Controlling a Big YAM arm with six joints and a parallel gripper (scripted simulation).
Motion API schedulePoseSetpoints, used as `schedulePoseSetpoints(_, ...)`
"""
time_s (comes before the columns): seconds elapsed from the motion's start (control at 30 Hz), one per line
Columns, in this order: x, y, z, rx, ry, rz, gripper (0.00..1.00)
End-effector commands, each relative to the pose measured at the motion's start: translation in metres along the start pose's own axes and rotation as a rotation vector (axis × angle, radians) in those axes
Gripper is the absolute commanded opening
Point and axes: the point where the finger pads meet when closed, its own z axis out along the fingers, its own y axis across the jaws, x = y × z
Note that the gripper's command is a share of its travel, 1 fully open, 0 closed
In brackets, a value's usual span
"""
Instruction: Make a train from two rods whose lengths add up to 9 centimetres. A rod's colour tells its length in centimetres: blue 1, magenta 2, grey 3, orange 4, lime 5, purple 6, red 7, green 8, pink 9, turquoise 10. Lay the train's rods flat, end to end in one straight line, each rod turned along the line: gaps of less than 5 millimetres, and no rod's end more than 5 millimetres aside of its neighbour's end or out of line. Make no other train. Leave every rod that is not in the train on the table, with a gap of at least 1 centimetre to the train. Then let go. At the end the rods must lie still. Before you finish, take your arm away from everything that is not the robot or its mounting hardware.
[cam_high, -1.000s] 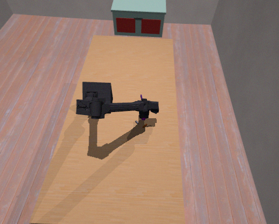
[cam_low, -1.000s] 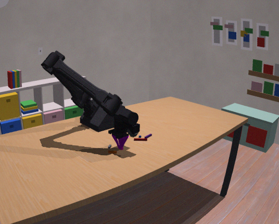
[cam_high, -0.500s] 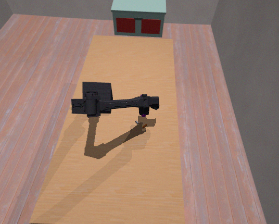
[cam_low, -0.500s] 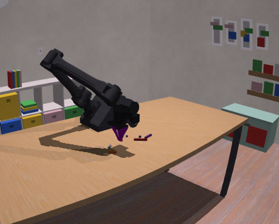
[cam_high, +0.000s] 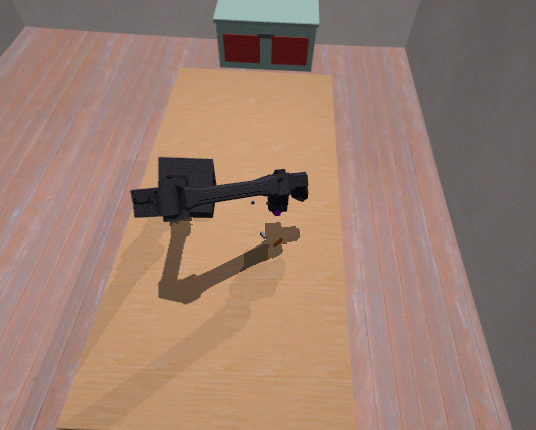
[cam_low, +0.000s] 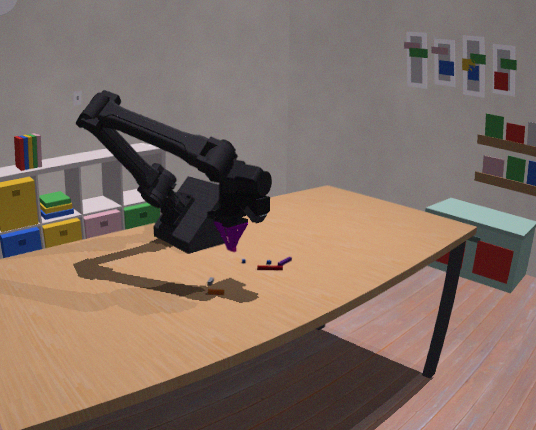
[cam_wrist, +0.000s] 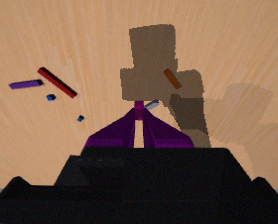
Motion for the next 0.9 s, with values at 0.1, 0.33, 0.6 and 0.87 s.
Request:
schedulePoseSetpoints(0.1,-0.003,-0.004,-0.006,-0.004,-0.007,0.028,0.04)
schedulePoseSetpoints(0.33,0.052,0.035,-0.012,-0.006,-0.034,-0.157,0.04)
schedulePoseSetpoints(0.6,0.051,0.034,-0.008,-0.007,-0.025,-0.163,0.04)
schedulePoseSetpoints(0.87,0.063,0.037,-0.006,-0.003,-0.02,-0.179,0.04)
